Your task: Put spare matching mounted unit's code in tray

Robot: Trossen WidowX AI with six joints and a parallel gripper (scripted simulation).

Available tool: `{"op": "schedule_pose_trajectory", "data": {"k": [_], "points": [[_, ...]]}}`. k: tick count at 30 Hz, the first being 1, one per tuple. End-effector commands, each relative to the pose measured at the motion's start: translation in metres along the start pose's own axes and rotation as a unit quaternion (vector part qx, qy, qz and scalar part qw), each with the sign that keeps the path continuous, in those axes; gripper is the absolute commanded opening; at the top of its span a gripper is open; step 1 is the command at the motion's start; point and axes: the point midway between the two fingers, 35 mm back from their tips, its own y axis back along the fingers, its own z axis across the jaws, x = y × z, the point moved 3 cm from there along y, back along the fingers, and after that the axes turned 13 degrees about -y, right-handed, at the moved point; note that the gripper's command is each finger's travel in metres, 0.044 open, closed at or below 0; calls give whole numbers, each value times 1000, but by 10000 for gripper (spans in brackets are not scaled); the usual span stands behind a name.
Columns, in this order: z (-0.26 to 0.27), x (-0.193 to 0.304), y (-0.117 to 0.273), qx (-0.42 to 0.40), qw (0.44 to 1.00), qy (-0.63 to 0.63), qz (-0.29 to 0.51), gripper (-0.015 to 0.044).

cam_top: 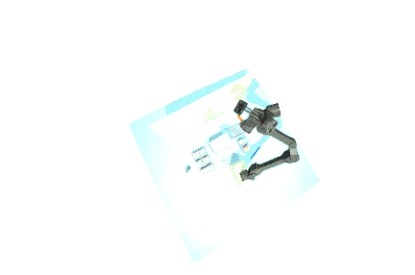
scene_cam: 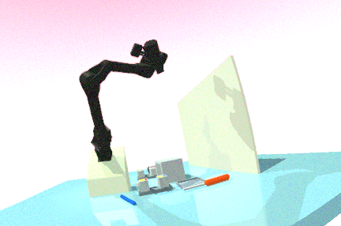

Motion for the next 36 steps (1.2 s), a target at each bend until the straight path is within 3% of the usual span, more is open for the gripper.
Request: {"op": "schedule_pose_trajectory", "data": {"k": [1,5,11,19,28,36], "points": [[63,6,-1,-105,952,-277,75,440],[104,1,8,-168,868,-447,135,440],[149,-15,23,-236,729,-606,215,440],[199,-49,53,-310,488,-742,340,440],[238,-96,102,-364,196,-761,500,440],[252,-139,153,-379,-45,-655,653,440]]}}
